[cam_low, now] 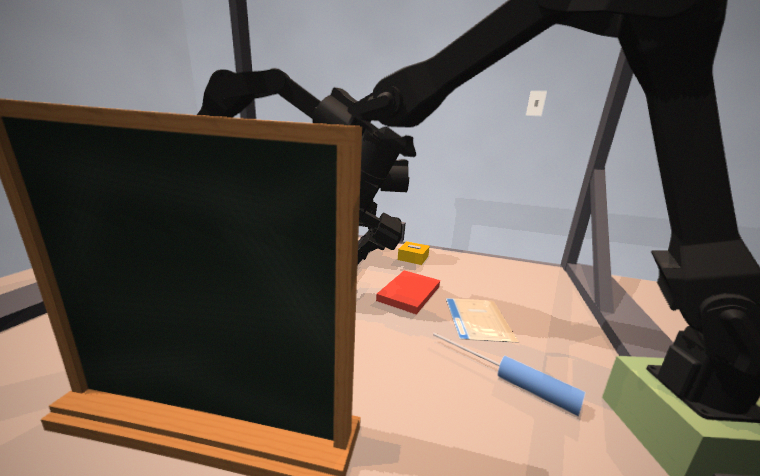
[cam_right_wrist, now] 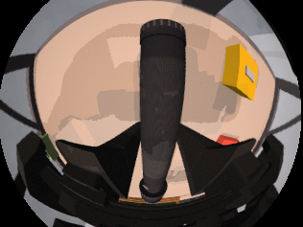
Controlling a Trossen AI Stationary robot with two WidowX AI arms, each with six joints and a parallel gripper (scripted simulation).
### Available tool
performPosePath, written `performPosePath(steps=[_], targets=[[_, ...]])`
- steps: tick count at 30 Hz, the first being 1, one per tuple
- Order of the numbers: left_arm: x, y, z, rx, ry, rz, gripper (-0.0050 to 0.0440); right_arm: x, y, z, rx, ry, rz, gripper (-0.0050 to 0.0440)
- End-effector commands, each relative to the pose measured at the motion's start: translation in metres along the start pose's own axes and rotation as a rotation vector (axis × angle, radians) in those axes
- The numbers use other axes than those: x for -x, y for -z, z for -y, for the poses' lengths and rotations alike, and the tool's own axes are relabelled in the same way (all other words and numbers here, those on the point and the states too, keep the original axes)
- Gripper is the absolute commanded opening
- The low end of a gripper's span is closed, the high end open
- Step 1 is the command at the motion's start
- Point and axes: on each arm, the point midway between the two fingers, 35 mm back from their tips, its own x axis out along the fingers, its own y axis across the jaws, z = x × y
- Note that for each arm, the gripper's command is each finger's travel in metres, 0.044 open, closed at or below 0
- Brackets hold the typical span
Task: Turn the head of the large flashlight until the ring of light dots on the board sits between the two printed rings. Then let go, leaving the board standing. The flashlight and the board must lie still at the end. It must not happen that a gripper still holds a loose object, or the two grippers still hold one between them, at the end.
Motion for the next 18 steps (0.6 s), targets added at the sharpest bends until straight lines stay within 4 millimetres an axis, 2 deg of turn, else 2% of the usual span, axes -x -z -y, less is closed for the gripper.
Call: performPosePath(steps=[1,6,15,18], targets=[[-0.0180,-0.0200,0.0155,-0.147,0.073,-0.019,0.0440,0.0164,-0.0027,0.0058,0.001,0.040,0.017,0.0130],[-0.0254,-0.0244,0.0241,-0.207,0.109,-0.032,0.0440,0.0164,-0.0027,0.0058,0.001,0.040,0.017,0.0130],[-0.0212,-0.0220,0.0172,-0.171,0.085,-0.024,0.0440,0.0164,-0.0027,0.0058,0.001,0.040,0.017,0.0130],[-0.0262,-0.0219,0.0175,-0.171,0.084,-0.024,0.0440,0.0164,-0.0027,0.0058,0.001,0.040,0.017,0.0130]])
